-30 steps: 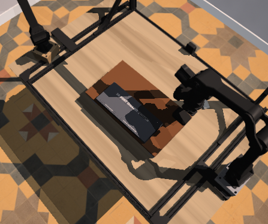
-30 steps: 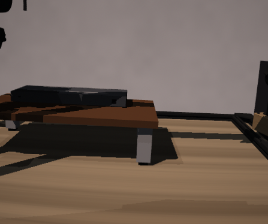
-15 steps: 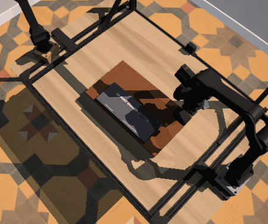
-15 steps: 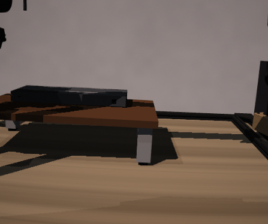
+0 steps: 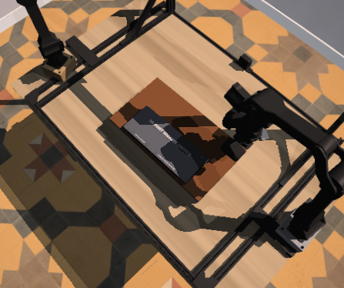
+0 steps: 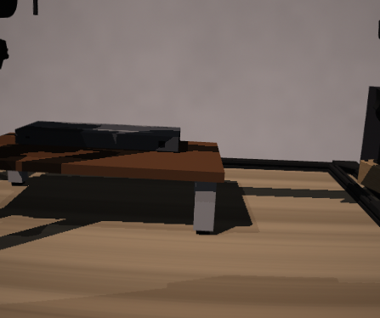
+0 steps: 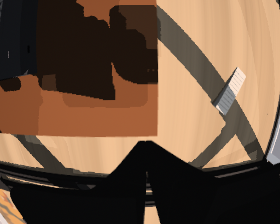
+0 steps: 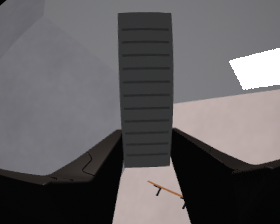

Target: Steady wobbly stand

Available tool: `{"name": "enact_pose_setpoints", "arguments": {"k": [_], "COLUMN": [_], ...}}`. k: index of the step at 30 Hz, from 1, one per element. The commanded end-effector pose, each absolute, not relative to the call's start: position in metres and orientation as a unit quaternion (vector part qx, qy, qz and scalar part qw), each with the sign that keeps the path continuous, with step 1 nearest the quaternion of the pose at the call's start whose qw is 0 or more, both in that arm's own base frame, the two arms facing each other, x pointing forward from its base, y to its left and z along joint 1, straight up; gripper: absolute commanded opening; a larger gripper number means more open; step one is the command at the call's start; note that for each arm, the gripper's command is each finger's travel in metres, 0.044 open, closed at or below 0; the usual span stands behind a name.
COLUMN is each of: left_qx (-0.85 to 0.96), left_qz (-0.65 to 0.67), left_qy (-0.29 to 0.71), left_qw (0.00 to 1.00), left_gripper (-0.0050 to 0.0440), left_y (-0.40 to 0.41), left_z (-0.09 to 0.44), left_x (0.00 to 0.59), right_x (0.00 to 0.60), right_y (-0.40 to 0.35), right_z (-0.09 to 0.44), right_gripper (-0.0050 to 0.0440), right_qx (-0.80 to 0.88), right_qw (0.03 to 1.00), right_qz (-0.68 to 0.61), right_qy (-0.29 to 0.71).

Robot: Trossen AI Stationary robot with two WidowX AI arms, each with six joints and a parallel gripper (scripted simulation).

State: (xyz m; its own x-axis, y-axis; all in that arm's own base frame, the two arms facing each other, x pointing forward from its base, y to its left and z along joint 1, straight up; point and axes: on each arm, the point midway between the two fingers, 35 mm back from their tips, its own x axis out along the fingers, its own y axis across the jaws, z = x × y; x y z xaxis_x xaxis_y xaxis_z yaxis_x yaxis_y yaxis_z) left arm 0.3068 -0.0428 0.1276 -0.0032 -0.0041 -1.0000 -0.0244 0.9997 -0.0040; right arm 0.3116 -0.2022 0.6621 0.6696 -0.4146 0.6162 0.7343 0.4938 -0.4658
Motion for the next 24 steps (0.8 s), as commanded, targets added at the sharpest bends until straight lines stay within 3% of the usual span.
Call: {"name": "enact_pose_setpoints", "arguments": {"k": [1, 5, 12, 22, 24], "left_qx": [-0.010, -0.010, -0.010, -0.010, -0.010], "left_qz": [0.007, 0.007, 0.007, 0.007, 0.007], "left_qy": [0.708, 0.708, 0.708, 0.708, 0.708], "left_qw": [0.706, 0.706, 0.706, 0.706, 0.706], "left_gripper": [0.0000, 0.0000, 0.0000, 0.0000, 0.0000], "left_y": [-0.043, -0.043, -0.043, -0.043, -0.043], "left_z": [0.128, 0.128, 0.128, 0.128, 0.128], "left_x": [0.307, 0.307, 0.307, 0.307, 0.307], "right_x": [0.355, 0.378, 0.382, 0.429, 0.433], "right_y": [-0.232, -0.248, -0.250, -0.284, -0.287], "right_z": [0.608, 0.566, 0.559, 0.424, 0.413], "right_gripper": [0.0000, 0.0000, 0.0000, 0.0000, 0.0000], "right_qx": [-0.391, -0.415, -0.414, -0.464, -0.464], "right_qw": [0.852, 0.856, 0.857, 0.838, 0.838], "right_qz": [-0.331, -0.309, -0.307, -0.207, -0.207], "right_qy": [-0.114, -0.017, -0.025, 0.200, 0.200]}}
